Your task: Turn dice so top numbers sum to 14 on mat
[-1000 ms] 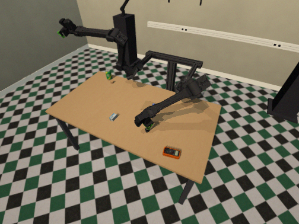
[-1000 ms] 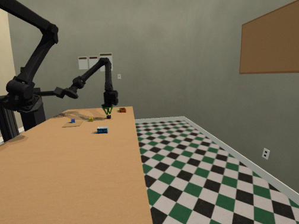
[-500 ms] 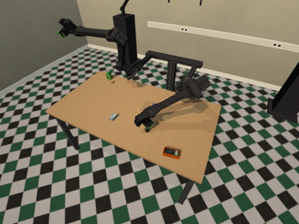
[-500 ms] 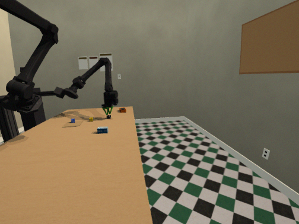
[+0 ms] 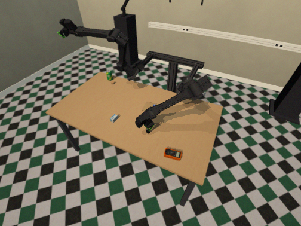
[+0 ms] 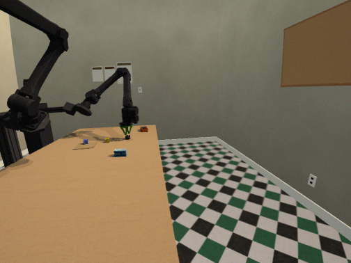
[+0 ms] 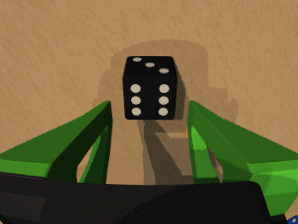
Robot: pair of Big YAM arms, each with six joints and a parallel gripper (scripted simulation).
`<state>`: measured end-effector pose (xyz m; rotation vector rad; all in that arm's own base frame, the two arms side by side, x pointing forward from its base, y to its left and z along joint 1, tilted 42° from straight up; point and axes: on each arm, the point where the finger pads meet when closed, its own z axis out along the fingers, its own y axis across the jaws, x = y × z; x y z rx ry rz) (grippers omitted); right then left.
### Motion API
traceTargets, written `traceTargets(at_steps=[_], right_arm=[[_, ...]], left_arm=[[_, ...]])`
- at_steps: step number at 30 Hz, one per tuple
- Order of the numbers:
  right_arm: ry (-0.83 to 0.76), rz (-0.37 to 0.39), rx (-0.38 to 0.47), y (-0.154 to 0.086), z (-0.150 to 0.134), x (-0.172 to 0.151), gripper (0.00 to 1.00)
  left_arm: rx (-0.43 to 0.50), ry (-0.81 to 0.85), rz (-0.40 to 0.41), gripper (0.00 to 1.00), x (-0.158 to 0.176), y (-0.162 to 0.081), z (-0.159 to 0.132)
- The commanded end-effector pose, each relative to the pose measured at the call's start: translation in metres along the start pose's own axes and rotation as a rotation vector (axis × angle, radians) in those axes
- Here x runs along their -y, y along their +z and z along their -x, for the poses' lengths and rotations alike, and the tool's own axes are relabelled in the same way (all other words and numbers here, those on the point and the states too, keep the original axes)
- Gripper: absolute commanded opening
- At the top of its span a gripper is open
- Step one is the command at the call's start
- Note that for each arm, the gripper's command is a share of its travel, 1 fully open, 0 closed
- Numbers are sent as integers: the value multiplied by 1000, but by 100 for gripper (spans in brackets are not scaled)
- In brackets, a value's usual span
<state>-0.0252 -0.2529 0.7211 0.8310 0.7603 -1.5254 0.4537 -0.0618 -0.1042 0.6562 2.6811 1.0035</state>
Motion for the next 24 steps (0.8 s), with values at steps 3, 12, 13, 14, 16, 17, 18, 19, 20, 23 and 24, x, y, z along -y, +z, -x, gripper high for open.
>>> traceTargets(at_steps=[3, 12, 13, 14, 16, 17, 18, 19, 20, 23, 24], right_arm=[[8, -6, 53, -9, 22, 3, 100], [8, -6, 53, -9, 22, 3, 100], [8, -6, 53, -9, 22, 3, 100], [8, -6, 53, -9, 22, 3, 100], [8, -6, 53, -9, 22, 3, 100], [8, -6, 53, -9, 22, 3, 100], [8, -6, 53, -9, 22, 3, 100], [8, -6, 53, -9, 22, 3, 100], [8, -6, 53, -9, 22, 3, 100], [8, -6, 53, -9, 22, 3, 100], [8, -6, 53, -9, 22, 3, 100]], left_arm=[[14, -11, 1, 45, -4, 5, 10], [12, -9, 0, 45, -3, 5, 10], [12, -9, 0, 45, -3, 5, 9], [12, -9, 0, 45, -3, 5, 10], [12, -9, 0, 45, -3, 5, 10], [12, -9, 0, 45, -3, 5, 10], [12, -9, 0, 45, -3, 5, 10], [12, -9, 0, 45, -3, 5, 10], [12, -9, 0, 45, -3, 5, 10], [11, -9, 0, 45, -3, 6, 9], [9, -10, 0, 45, -3, 7, 9]])
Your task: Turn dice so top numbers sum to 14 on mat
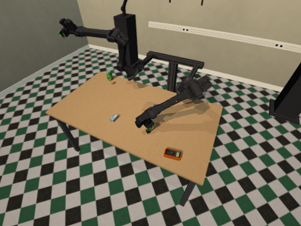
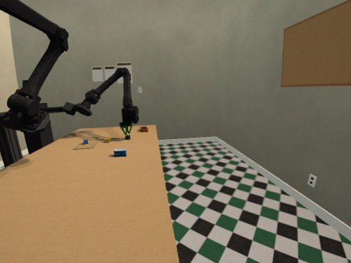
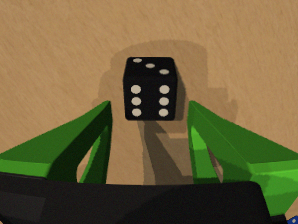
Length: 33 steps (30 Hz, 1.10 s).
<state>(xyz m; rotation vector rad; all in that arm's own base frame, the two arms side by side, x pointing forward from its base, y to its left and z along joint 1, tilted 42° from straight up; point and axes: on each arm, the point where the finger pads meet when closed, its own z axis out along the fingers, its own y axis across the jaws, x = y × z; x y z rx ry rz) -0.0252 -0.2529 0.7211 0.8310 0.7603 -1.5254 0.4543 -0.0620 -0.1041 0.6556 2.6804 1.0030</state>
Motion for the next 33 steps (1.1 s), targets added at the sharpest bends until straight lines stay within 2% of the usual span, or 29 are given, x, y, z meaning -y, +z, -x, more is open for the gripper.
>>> traceTargets(at_steps=[1, 8, 20, 33], right_arm=[[8, -6, 53, -9, 22, 3, 100], [8, -6, 53, -9, 22, 3, 100], [8, -6, 53, -9, 22, 3, 100], [8, -6, 53, -9, 22, 3, 100]], left_arm=[[6, -12, 0, 45, -4, 8, 8], [9, -14, 0, 45, -5, 13, 10], [5, -10, 0, 45, -4, 38, 7], [11, -4, 1, 45, -2, 40, 7]])
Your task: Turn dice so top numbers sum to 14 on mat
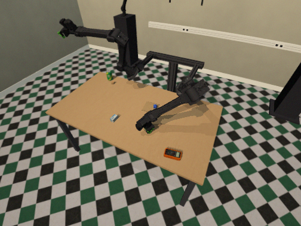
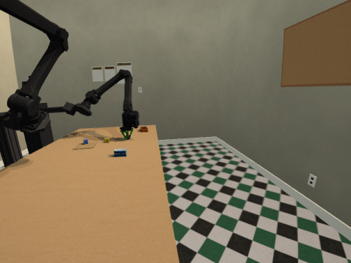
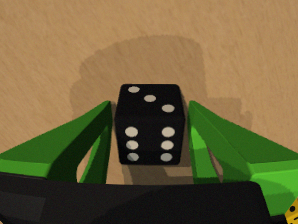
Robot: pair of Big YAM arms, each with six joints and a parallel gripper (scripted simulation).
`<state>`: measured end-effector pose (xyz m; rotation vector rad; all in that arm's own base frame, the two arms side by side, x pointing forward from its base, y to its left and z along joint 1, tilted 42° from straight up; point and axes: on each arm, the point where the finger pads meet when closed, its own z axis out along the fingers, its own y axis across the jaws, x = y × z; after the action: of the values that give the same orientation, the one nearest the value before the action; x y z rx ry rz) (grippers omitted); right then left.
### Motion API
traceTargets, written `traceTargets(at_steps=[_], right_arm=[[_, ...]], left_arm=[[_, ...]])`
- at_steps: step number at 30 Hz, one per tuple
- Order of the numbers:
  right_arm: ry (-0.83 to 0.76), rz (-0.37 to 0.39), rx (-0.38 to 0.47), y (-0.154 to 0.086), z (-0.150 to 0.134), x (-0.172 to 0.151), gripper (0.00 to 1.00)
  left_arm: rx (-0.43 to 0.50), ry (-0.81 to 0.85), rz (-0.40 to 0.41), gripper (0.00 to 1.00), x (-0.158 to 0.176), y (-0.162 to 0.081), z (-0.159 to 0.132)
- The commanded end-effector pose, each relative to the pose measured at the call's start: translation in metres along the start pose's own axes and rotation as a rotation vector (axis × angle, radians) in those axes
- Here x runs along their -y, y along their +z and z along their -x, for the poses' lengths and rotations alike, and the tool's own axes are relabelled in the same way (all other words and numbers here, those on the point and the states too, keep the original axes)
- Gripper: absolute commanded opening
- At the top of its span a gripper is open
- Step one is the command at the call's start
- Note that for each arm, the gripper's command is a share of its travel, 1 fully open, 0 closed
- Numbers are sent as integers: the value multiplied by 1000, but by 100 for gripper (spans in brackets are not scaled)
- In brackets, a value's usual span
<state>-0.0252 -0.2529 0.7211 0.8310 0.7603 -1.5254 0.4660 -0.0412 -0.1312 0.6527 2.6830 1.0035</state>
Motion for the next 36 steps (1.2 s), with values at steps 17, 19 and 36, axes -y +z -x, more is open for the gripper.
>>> traceTargets(at_steps=[17, 19, 36], right_arm=[[8, -6, 53, -9, 22, 3, 100], [8, -6, 53, -9, 22, 3, 100], [8, -6, 53, -9, 22, 3, 100]], left_arm=[[15, -3, 1, 45, -2, 4, 8], [15, -3, 1, 45, -2, 4, 8], [15, -3, 1, 26, -2, 4, 8]])
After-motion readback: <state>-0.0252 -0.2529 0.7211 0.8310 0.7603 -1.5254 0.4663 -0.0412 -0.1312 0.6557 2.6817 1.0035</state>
